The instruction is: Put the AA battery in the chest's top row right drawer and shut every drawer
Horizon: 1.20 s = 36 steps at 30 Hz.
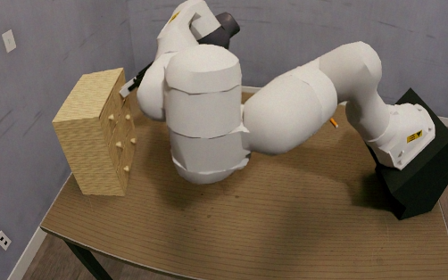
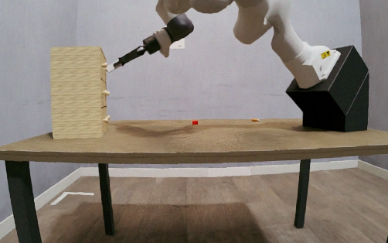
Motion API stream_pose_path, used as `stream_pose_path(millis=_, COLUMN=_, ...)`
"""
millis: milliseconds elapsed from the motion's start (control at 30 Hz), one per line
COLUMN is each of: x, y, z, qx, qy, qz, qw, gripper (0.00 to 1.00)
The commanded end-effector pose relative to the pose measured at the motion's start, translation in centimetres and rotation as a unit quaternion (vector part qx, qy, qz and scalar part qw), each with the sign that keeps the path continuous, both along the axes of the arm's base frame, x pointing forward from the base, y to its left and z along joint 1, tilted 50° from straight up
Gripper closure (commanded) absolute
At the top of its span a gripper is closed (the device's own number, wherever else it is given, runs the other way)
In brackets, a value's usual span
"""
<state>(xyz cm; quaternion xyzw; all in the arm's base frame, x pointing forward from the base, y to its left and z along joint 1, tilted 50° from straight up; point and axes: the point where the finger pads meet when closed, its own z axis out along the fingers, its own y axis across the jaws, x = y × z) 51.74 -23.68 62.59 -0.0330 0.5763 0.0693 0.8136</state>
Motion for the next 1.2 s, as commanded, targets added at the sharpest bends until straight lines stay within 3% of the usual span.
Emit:
stream_pose_path(millis=0, x=0.04, y=-0.03, z=0.11, qx=0.003, qy=-0.001, qz=0.001, qw=1.0, gripper=0.83)
stream_pose_path(millis=1167, x=-0.19, y=-0.06, z=-0.16, qx=0.003, qy=-0.001, qz=0.001, qw=1.0, gripper=0.83)
